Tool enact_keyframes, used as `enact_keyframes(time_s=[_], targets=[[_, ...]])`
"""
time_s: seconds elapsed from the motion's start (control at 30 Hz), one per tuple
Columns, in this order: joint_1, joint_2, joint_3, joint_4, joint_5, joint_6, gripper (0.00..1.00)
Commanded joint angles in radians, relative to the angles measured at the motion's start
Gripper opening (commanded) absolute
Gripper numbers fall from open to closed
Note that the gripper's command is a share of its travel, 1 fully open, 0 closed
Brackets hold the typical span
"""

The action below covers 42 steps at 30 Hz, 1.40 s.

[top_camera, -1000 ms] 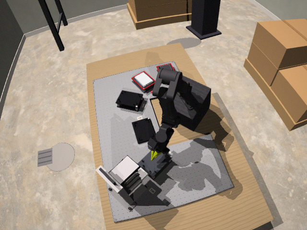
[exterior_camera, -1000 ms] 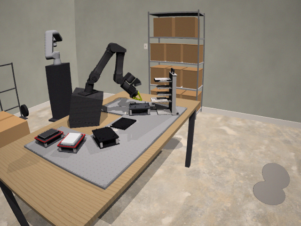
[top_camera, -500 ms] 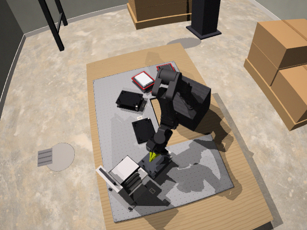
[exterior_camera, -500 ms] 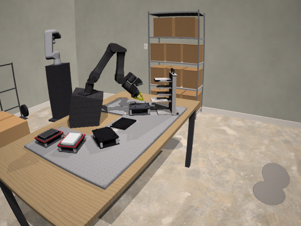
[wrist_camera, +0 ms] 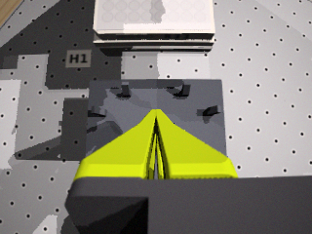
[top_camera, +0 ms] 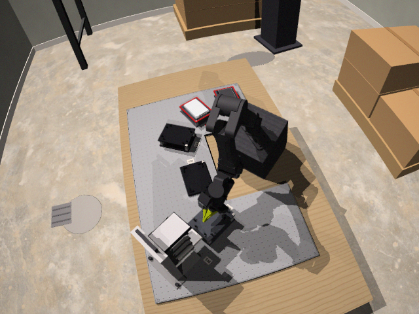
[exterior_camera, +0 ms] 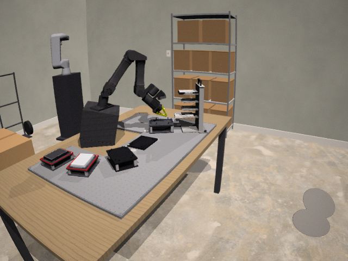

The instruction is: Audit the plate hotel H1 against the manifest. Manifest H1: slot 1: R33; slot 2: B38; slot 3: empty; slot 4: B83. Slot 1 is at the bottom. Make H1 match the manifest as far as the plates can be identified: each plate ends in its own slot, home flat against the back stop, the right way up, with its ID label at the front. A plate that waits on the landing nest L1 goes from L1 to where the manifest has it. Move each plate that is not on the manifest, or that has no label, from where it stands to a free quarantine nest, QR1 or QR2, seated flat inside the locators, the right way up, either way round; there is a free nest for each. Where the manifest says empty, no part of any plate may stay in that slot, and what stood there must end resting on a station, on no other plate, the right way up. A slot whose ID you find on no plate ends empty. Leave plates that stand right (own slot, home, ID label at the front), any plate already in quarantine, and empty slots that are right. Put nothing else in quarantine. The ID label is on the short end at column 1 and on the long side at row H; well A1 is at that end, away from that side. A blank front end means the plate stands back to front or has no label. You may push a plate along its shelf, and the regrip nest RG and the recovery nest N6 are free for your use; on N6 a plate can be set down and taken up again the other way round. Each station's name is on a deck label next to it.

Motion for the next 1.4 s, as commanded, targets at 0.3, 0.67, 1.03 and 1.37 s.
enact_keyframes(time_s=[0.3,0.67,1.03,1.37], targets=[[-0.017,0.019,0.053,-0.040,-0.010,-0.009,0.00],[-0.025,0.024,0.079,-0.058,-0.016,-0.012,0.00],[-0.029,0.032,0.107,-0.078,-0.021,-0.016,0.00],[-0.032,0.036,0.125,-0.091,-0.025,-0.018,0.00]])
